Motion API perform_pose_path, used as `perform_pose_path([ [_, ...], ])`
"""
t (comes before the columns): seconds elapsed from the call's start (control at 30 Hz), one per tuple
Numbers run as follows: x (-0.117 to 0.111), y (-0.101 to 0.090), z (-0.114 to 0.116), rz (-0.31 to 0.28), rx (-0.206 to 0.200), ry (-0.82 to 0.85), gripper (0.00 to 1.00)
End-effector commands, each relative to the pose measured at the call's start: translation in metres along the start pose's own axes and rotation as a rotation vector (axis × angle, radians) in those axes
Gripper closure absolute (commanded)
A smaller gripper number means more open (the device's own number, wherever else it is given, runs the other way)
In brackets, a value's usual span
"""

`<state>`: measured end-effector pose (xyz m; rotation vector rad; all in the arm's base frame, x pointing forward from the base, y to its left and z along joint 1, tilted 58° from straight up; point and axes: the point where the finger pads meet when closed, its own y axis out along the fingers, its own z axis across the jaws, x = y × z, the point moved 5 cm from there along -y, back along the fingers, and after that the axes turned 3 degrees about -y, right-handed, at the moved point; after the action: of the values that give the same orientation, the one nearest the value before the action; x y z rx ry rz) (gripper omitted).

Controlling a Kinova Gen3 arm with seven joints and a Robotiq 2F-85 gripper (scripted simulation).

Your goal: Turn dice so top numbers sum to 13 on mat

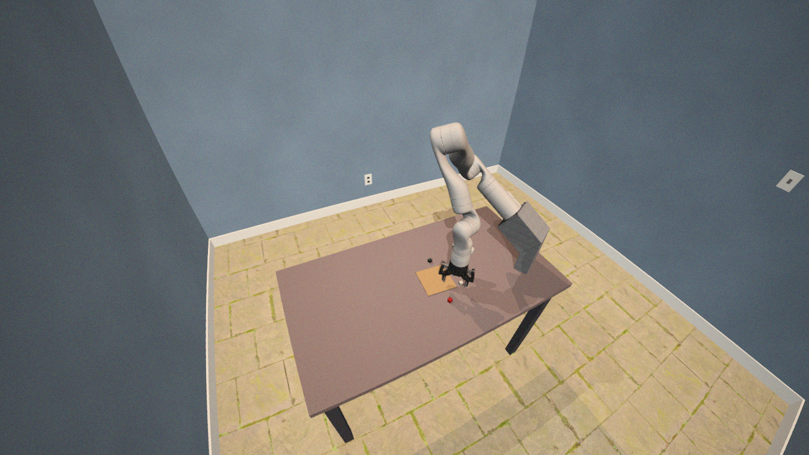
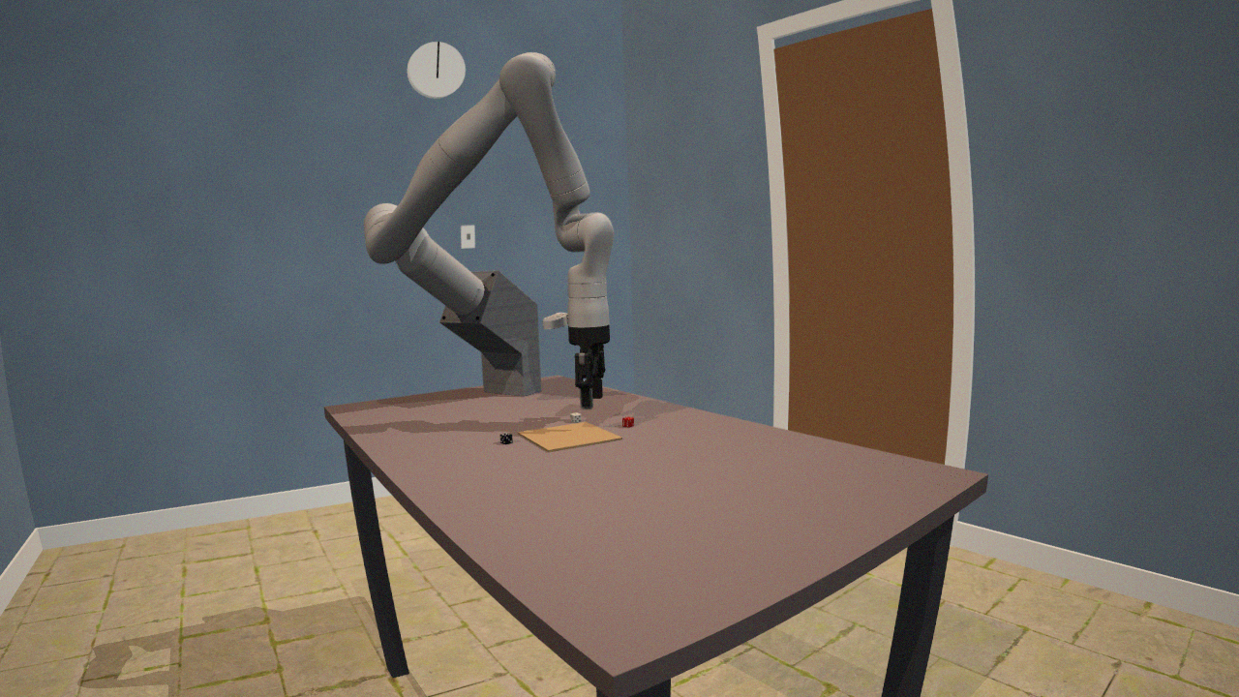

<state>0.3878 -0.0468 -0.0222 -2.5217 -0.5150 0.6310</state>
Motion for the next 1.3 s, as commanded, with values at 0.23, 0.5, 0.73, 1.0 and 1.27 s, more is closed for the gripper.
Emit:
perform_pose_path([
  [0.23,0.0116,0.0021,0.0181,0.005,-0.011,0.006,0.00],
  [0.5,0.0116,0.0021,0.0181,0.005,-0.011,0.006,0.00],
  [0.73,0.0116,0.0021,0.0181,0.005,-0.011,0.006,0.00],
  [1.0,0.0116,0.0021,0.0181,0.005,-0.011,0.006,0.00],
  [1.27,0.0116,0.0021,0.0181,0.005,-0.011,0.006,0.00],
])
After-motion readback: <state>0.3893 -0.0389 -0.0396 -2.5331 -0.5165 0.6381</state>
